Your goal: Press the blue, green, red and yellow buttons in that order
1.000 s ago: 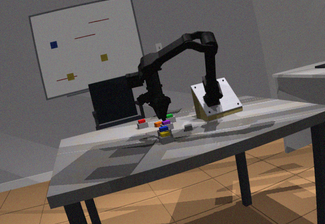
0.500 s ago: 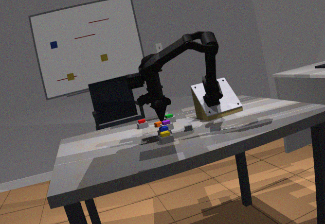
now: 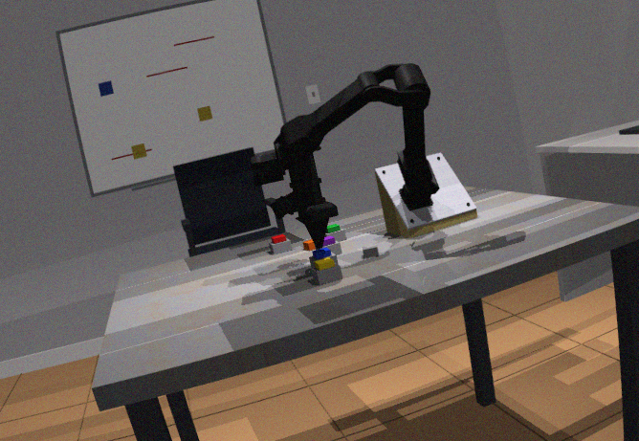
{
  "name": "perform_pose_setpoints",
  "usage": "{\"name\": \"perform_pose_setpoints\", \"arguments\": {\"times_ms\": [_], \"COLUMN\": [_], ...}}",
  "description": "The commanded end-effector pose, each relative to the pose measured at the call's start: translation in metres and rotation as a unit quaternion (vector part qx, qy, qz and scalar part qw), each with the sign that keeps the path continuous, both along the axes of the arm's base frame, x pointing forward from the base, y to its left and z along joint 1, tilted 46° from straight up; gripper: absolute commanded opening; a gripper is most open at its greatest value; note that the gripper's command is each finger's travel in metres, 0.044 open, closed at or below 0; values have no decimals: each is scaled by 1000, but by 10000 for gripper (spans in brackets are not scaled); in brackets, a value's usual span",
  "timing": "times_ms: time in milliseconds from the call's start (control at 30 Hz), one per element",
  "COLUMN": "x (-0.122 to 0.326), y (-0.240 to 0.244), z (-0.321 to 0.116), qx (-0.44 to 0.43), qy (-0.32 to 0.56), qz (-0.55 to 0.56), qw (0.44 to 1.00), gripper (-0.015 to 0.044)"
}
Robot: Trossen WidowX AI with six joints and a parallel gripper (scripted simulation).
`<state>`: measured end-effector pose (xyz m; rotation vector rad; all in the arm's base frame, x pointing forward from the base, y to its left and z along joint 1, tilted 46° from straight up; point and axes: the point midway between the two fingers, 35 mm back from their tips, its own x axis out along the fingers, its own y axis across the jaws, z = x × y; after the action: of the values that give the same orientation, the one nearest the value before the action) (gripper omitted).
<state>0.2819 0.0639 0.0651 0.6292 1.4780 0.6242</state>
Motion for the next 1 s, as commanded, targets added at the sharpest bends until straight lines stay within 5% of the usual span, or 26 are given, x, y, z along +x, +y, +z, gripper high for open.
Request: {"name": "perform_pose_setpoints", "arguments": {"times_ms": [0, 967], "x": [-2, -2], "y": [5, -14], "z": [-5, 13], "qx": [3, 2], "qy": [5, 6], "qz": [-2, -2], "qw": [1000, 1000], "gripper": [20, 20]}}
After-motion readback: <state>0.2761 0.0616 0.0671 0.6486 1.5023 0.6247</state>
